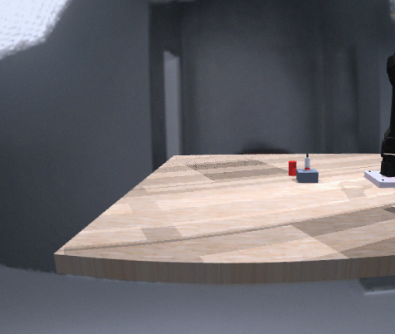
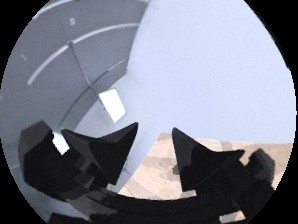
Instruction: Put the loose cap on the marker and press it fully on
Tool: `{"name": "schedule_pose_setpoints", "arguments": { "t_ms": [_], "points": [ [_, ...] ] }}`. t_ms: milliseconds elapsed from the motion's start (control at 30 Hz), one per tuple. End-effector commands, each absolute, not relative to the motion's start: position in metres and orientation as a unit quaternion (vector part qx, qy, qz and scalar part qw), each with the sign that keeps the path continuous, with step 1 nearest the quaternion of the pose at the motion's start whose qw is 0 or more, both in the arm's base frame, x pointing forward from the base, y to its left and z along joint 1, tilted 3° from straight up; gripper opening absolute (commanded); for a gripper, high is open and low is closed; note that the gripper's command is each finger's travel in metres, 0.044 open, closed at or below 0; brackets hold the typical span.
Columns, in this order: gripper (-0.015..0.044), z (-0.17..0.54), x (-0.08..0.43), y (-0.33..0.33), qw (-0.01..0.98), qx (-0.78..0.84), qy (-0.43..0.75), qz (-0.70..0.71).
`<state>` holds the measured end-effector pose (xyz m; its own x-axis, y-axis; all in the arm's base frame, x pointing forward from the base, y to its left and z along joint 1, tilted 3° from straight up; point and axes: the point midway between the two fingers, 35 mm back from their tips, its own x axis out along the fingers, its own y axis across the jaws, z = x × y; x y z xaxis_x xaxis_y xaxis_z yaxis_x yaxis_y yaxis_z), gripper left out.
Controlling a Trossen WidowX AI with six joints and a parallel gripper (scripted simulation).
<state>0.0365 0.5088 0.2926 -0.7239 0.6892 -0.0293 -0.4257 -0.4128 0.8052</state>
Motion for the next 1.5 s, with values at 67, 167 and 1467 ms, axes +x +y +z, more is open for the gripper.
{"name": "schedule_pose_setpoints", "arguments": {
  "t_ms": [67,167,1467],
  "points": [
    [0.0245,0.282,0.115,0.505,0.448,0.165,0.391,0.787],
    [0.0245,0.276,0.165,0.491,0.511,0.178,0.383,0.749],
    [0.0245,0.131,0.437,0.018,0.792,-0.200,0.504,0.280]
  ]
}}
